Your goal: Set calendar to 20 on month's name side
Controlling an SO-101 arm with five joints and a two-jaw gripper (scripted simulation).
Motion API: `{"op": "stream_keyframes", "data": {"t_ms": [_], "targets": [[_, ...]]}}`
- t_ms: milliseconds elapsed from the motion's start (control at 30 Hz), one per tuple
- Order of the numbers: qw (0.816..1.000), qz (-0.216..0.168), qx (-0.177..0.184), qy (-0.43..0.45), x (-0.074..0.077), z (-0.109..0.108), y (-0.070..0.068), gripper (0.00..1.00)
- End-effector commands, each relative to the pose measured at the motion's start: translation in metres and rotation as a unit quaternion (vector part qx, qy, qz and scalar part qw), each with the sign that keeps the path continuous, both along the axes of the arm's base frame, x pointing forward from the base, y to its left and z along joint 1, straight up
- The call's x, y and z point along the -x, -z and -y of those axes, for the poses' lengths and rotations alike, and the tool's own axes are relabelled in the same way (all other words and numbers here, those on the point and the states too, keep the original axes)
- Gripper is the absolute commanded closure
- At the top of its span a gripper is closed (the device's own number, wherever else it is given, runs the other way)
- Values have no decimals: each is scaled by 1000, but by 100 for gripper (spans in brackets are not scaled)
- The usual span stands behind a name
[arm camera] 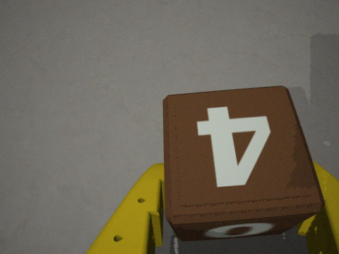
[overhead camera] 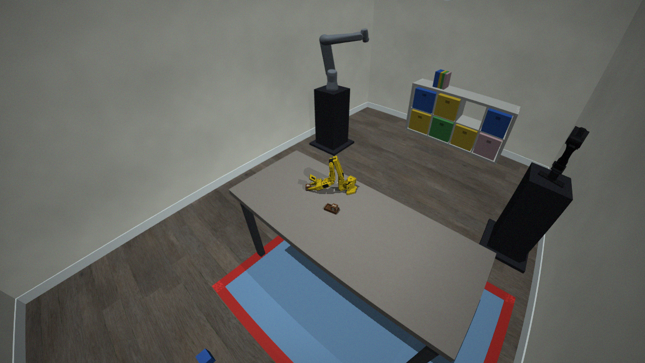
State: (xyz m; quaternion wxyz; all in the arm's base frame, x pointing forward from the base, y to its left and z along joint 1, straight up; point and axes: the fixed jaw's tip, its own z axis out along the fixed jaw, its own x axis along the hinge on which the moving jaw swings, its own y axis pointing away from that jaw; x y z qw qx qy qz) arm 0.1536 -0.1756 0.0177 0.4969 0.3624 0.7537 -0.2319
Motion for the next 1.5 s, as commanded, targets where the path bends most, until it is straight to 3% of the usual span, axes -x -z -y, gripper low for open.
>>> {"op": "stream_keyframes", "data": {"t_ms": [0, 200, 467, 867, 1467], "targets": [[1000, 14, 21, -7, -6, 3, -8, 100], [1000, 14, 21, -7, -6, 3, -8, 98], [1000, 14, 21, -7, -6, 3, -8, 83], [1000, 14, 21, -7, -6, 3, -8, 80], [1000, 14, 21, -7, -6, 3, -8, 66]]}}
